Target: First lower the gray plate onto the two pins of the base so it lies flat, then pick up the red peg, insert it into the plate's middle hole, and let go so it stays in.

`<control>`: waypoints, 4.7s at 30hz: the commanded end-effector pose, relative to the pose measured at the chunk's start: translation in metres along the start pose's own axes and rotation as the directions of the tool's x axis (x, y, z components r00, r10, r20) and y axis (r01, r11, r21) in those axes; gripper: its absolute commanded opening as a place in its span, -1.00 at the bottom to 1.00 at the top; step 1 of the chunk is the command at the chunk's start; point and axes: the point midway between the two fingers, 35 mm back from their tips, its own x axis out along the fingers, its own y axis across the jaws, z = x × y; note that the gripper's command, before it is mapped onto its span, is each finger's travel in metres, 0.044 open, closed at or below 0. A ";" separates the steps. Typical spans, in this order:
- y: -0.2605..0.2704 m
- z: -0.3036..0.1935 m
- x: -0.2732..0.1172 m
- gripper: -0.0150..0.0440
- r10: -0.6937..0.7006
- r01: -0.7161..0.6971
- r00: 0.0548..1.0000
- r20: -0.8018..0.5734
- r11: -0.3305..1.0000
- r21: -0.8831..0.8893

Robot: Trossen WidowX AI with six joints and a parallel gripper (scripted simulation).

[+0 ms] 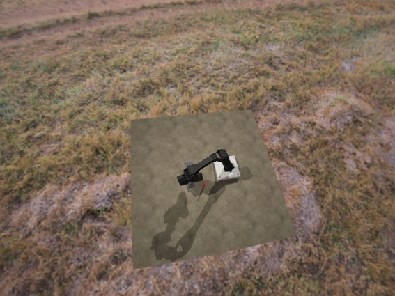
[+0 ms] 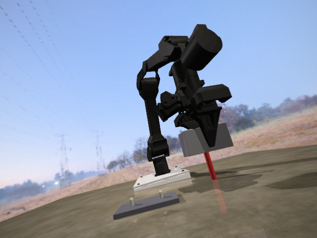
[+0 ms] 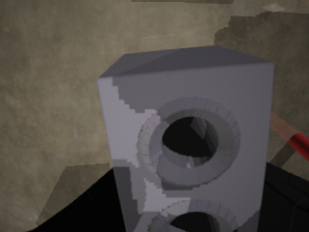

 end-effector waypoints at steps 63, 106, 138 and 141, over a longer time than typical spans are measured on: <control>-0.023 0.127 0.010 -0.49 0.007 -0.009 1.000 0.015 0.996 0.093; -0.029 0.144 0.040 -0.49 0.007 -0.009 1.000 0.018 0.994 0.105; -0.029 0.145 0.055 0.31 0.006 -0.009 1.000 0.022 0.994 0.109; -0.029 0.145 0.055 0.58 0.006 -0.009 1.000 0.022 0.994 0.109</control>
